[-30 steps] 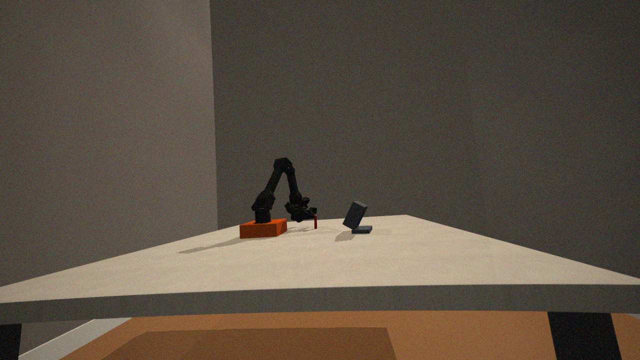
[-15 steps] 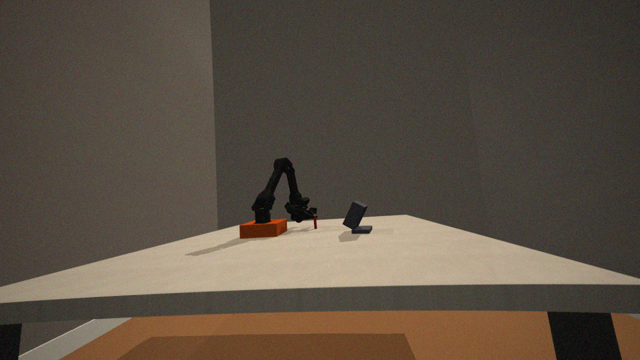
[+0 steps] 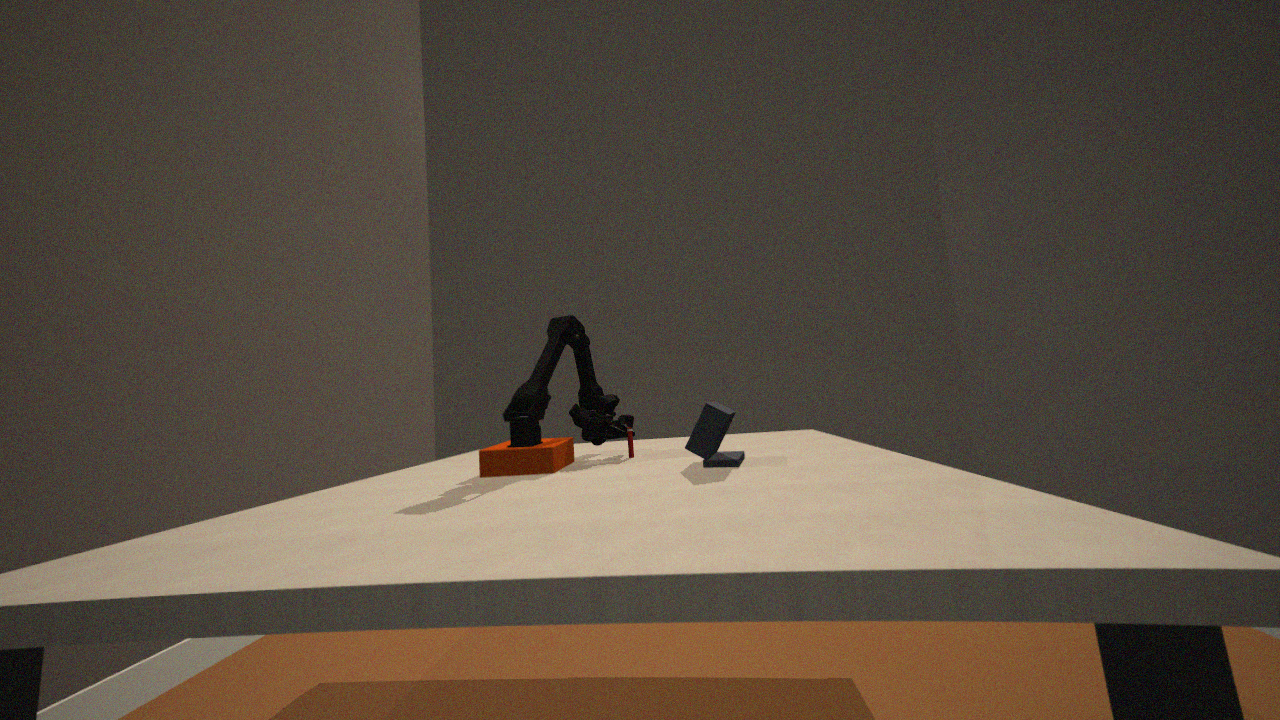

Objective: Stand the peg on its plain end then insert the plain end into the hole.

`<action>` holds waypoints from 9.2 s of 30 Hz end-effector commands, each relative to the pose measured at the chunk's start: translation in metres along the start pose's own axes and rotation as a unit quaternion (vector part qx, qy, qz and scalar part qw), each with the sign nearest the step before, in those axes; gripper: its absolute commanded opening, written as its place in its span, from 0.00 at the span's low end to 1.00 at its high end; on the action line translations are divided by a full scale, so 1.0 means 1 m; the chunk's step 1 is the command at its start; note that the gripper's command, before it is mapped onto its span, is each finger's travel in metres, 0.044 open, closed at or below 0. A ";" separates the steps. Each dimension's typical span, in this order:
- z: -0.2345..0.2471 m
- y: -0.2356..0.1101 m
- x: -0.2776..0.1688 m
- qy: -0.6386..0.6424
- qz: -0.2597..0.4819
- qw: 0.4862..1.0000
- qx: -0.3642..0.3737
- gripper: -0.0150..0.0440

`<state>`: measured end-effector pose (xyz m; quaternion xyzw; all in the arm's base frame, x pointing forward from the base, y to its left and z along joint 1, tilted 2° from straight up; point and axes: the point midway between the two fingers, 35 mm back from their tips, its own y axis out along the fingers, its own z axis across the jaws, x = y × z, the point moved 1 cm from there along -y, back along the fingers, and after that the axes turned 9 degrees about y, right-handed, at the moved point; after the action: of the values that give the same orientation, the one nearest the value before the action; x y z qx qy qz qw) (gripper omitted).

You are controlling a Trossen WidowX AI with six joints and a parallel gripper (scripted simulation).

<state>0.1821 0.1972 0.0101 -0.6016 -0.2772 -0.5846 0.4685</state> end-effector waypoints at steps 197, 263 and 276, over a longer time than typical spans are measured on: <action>0.014 0.018 0.103 0.046 0.591 0.798 -0.107 0.25; -0.003 0.073 0.113 0.291 0.457 0.837 -0.075 0.25; -0.009 0.082 0.117 0.340 0.427 0.835 -0.068 0.25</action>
<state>0.2676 0.1339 0.1004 -0.4678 0.2243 -0.4980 0.6949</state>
